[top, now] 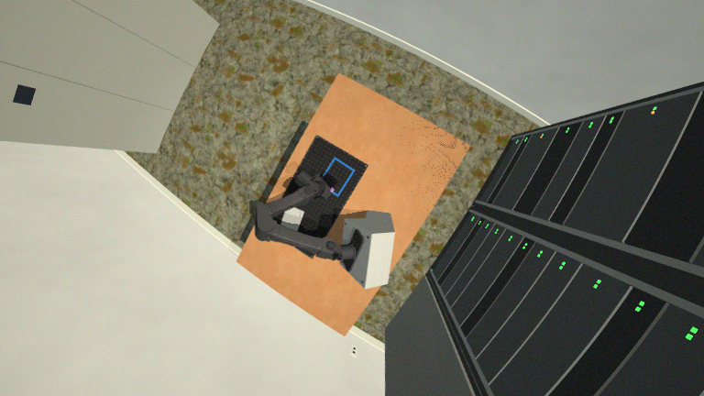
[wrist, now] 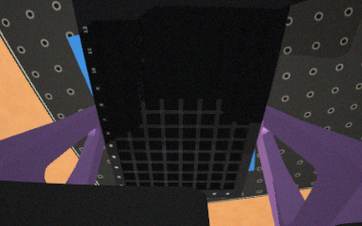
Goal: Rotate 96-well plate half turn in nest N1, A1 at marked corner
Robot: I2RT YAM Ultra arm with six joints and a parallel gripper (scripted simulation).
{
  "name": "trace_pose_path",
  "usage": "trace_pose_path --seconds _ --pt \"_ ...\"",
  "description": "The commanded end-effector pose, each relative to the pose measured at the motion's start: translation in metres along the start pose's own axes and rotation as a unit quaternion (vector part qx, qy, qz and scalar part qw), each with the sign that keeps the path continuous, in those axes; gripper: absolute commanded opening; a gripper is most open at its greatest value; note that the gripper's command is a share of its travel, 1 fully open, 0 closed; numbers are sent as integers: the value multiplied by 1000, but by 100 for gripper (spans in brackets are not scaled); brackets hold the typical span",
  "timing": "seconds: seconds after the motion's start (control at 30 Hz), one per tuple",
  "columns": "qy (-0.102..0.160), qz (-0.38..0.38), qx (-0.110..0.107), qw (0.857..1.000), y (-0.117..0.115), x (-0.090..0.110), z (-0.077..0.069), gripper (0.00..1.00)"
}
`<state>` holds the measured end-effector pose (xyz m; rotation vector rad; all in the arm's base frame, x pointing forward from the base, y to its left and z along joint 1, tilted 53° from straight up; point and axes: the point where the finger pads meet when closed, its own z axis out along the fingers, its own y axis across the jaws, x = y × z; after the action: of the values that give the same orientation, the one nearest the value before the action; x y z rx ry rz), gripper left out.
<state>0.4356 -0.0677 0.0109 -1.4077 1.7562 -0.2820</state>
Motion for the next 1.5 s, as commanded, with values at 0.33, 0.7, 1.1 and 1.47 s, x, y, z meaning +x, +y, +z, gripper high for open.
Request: trace_pose_path --seconds 0.33,0.7,1.1,1.47 --pt "-7 -5 5 1000 -3 42 -1 0" --pt "-7 -5 5 1000 -1 72 0 0" --pt "-7 70 3 998 3 69 -4 0" --pt "-8 186 2 983 3 69 -4 0"
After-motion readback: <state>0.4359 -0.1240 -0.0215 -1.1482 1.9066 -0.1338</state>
